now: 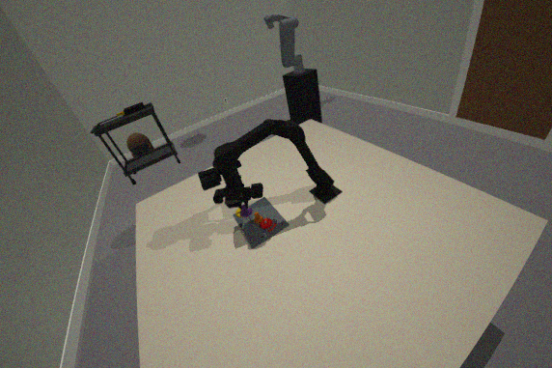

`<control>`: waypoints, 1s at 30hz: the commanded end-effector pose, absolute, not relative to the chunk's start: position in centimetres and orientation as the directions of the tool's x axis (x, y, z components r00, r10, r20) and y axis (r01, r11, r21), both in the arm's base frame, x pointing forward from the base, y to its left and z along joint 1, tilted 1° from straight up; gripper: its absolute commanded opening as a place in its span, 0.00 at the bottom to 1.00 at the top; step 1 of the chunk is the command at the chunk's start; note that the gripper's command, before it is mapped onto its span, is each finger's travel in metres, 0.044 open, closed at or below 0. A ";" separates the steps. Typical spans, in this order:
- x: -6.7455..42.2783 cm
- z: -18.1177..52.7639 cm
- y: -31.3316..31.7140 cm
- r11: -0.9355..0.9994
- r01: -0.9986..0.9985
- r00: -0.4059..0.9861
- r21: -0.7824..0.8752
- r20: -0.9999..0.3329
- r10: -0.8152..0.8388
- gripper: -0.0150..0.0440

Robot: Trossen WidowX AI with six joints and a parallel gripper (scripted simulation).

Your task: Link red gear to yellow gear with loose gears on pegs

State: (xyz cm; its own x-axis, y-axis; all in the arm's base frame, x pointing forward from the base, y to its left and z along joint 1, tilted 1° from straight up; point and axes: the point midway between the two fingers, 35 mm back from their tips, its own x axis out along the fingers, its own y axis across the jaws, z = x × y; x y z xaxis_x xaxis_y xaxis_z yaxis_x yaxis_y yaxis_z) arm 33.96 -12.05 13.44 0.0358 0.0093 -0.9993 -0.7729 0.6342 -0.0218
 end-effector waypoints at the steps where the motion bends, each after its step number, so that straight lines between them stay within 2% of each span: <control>1: 33.4 12.8 -12.9 0.632 -0.775 0.030 -0.016 -0.999 0.012 0.25; 13: 32.7 12.3 -14.0 0.595 -0.804 0.025 -0.013 -1.000 0.012 0.25; 30: 32.7 12.5 -14.0 0.156 -0.988 0.025 -0.023 -1.000 0.012 0.25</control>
State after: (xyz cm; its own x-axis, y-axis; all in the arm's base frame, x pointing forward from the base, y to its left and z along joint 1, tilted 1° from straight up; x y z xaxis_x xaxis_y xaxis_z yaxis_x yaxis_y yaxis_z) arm 32.72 -14.02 12.45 0.0278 0.0117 -0.9995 -0.9727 0.2309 -0.0243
